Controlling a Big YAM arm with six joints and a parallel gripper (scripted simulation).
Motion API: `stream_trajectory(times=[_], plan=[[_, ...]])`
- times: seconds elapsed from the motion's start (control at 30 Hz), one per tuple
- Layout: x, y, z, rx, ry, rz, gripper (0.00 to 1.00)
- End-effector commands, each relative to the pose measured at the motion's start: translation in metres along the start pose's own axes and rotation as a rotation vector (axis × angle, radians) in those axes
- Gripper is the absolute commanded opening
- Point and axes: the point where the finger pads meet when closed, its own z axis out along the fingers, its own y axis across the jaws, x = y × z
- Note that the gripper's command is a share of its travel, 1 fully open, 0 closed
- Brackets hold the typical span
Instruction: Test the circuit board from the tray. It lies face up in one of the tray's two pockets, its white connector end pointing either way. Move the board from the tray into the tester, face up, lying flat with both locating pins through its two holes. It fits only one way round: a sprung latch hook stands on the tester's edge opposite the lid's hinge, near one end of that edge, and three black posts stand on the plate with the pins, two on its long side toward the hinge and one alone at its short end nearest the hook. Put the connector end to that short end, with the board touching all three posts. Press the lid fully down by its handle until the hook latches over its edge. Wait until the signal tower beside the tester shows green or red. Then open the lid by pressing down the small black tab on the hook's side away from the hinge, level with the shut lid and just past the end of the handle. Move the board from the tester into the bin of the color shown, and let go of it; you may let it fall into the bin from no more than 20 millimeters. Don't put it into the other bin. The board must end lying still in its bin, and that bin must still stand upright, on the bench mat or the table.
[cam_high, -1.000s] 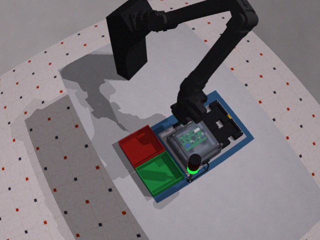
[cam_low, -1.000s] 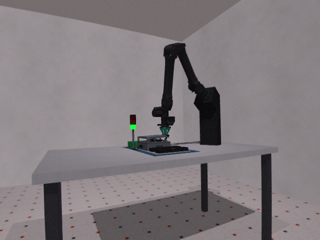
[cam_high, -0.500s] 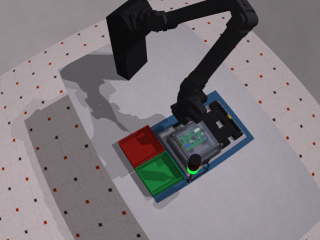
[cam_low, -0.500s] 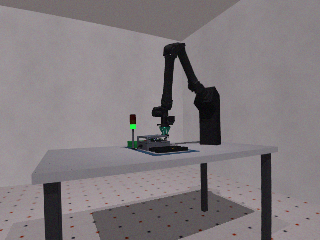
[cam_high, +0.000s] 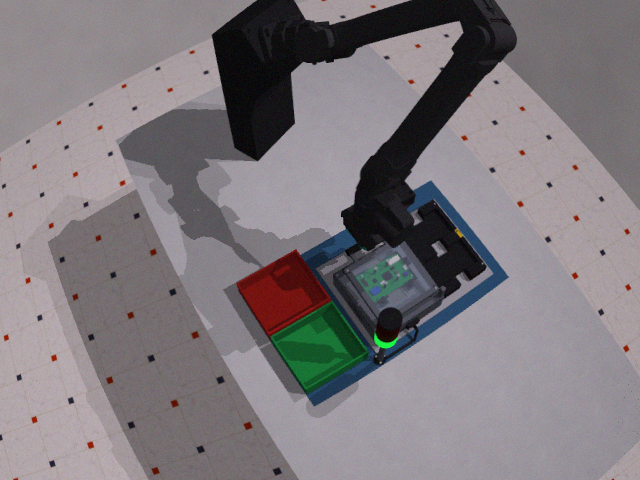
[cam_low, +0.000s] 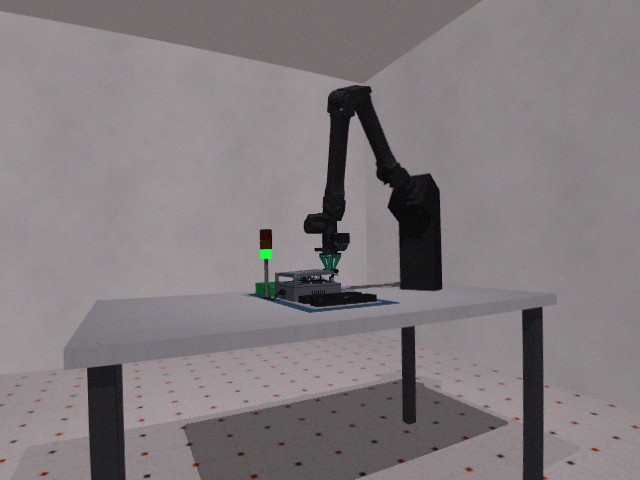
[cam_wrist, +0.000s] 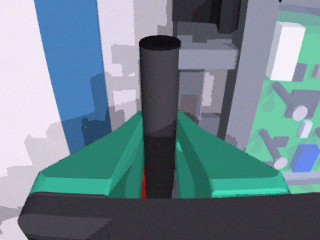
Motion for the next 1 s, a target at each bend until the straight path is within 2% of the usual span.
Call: stream_trajectory(times=[0.0,0.73,0.97], plan=[[0.002,-0.003,-0.015,0.014,0.003,-0.003,0.0],[0.001,-0.008,-0.038,0.017,0.003,-0.008,0.0],[0.001,-0.012,-0.051,0.019,0.002,-0.009,0.0]])
